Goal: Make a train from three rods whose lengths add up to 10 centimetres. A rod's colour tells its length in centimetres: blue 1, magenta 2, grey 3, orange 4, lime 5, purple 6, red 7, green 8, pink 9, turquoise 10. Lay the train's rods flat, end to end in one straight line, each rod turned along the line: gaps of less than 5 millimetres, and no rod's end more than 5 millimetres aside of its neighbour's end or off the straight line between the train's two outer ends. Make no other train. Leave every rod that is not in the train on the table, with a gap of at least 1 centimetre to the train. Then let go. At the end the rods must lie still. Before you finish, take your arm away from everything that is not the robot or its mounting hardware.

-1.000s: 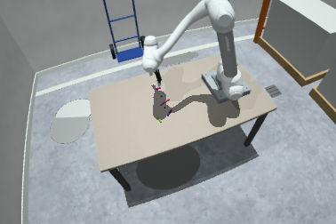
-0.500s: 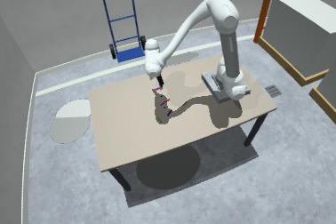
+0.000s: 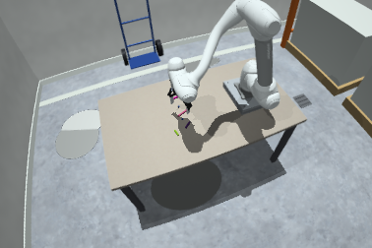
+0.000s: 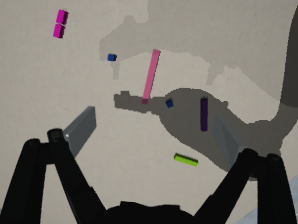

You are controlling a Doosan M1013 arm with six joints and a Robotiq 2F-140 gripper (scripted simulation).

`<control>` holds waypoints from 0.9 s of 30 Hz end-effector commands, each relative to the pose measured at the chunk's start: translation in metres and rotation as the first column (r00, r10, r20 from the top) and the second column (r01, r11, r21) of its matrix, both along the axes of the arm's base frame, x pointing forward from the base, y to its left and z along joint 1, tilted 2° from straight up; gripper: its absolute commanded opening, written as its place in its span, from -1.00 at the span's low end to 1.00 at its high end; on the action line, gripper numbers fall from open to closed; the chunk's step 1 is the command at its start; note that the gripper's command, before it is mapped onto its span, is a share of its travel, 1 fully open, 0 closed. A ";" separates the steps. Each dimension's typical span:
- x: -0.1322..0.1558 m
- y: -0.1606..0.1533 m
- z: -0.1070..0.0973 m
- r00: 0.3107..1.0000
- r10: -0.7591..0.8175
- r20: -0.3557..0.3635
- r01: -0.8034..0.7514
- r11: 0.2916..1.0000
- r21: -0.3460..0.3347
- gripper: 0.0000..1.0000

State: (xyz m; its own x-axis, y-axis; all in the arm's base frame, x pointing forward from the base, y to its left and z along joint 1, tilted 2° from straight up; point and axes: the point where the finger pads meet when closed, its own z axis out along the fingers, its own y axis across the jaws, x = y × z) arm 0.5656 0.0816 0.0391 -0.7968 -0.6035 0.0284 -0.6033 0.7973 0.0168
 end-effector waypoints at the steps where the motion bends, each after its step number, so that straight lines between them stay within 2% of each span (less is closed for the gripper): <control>1: -0.011 0.040 -0.003 0.997 0.074 0.000 -0.074 0.997 0.002 1.00; 6: -0.030 0.085 -0.007 0.986 0.165 -0.001 -0.165 0.986 0.005 1.00; 8: -0.032 0.089 -0.007 0.985 0.172 -0.001 -0.172 0.985 0.005 1.00; 9: -0.032 0.089 -0.007 0.985 0.172 -0.001 -0.172 0.985 0.005 -0.71; 27: -0.032 0.089 -0.007 0.985 0.172 -0.001 -0.172 0.985 0.005 -0.71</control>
State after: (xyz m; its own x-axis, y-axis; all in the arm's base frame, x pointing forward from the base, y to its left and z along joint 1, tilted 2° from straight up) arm 0.5339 0.1704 0.0321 -0.6813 -0.7316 0.0258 -0.7313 0.6817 0.0212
